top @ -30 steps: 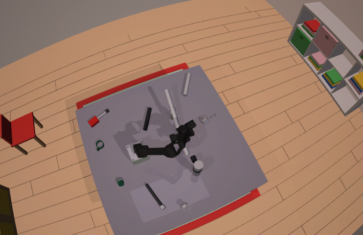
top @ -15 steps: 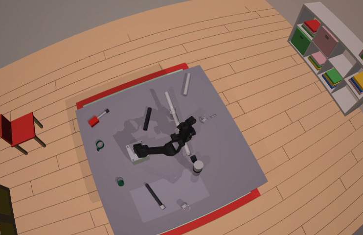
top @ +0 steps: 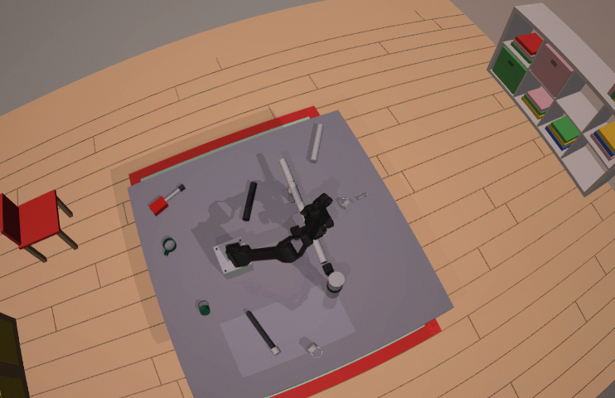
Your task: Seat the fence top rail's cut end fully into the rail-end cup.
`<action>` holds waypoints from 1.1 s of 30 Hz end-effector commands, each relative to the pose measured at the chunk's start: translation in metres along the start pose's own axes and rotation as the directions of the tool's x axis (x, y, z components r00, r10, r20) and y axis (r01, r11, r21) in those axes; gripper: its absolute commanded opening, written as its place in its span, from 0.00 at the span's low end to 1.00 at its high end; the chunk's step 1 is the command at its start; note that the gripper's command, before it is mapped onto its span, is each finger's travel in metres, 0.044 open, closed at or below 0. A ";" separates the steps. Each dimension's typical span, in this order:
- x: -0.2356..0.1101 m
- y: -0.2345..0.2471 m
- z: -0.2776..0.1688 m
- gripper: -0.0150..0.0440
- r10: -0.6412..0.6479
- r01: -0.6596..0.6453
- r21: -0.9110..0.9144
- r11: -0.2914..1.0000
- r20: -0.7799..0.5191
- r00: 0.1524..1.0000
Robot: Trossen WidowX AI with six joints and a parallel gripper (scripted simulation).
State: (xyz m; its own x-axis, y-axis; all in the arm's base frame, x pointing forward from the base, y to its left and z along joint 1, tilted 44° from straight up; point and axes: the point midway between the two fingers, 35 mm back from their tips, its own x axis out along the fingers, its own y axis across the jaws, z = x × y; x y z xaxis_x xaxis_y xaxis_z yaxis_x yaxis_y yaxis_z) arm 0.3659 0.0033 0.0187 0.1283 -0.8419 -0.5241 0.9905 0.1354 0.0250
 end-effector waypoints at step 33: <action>-0.003 0.004 0.016 0.25 -0.001 0.001 -0.006 1.000 0.000 1.000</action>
State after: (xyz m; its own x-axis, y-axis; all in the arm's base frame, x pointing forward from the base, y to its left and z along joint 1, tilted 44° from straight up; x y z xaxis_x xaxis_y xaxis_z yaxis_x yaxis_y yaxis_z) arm 0.3690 0.0017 0.0248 0.1150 -0.8394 -0.5311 0.9913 0.1316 0.0067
